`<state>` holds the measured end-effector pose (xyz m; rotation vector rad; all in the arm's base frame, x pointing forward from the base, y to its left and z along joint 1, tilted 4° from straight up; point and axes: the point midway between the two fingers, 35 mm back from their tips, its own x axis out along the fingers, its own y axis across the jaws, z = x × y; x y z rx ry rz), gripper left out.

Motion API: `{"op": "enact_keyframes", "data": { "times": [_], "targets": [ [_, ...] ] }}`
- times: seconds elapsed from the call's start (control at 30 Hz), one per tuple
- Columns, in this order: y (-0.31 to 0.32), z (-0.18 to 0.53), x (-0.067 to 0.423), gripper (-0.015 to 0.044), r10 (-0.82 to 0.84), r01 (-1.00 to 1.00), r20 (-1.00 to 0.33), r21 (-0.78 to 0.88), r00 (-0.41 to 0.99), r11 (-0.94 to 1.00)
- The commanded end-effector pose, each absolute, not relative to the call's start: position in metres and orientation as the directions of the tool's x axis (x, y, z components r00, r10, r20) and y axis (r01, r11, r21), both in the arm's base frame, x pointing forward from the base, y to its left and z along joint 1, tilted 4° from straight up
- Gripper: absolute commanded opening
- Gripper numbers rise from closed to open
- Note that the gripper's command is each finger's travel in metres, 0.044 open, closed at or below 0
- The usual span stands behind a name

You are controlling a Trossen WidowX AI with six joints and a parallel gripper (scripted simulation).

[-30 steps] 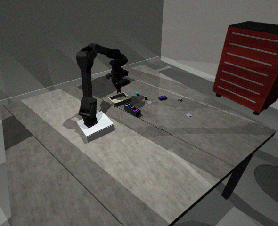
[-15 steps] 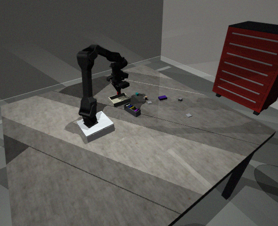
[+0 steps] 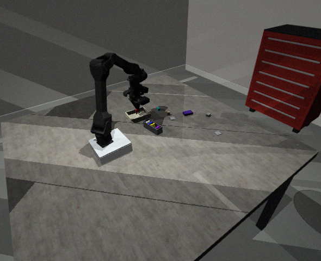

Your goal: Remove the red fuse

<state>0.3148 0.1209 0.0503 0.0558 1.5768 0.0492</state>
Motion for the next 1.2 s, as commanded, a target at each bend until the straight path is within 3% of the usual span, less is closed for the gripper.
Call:
{"op": "enact_keyframes", "data": {
  "times": [0.0, 0.27, 0.4, 1.17],
  "targets": [
    [0.121, 0.051, 0.315, 0.0131, 0.067, 0.004, -0.998, 0.067, -0.005, 0.998],
    [0.121, 0.054, 0.315, 0.033, 0.067, 0.005, -0.998, 0.067, -0.006, 0.998],
    [0.119, 0.088, 0.315, 0.033, 0.069, 0.007, -0.998, 0.069, -0.007, 0.998],
    [0.119, 0.086, 0.315, 0.033, 0.067, 0.01, -0.998, 0.067, -0.006, 0.998]
  ]
}}
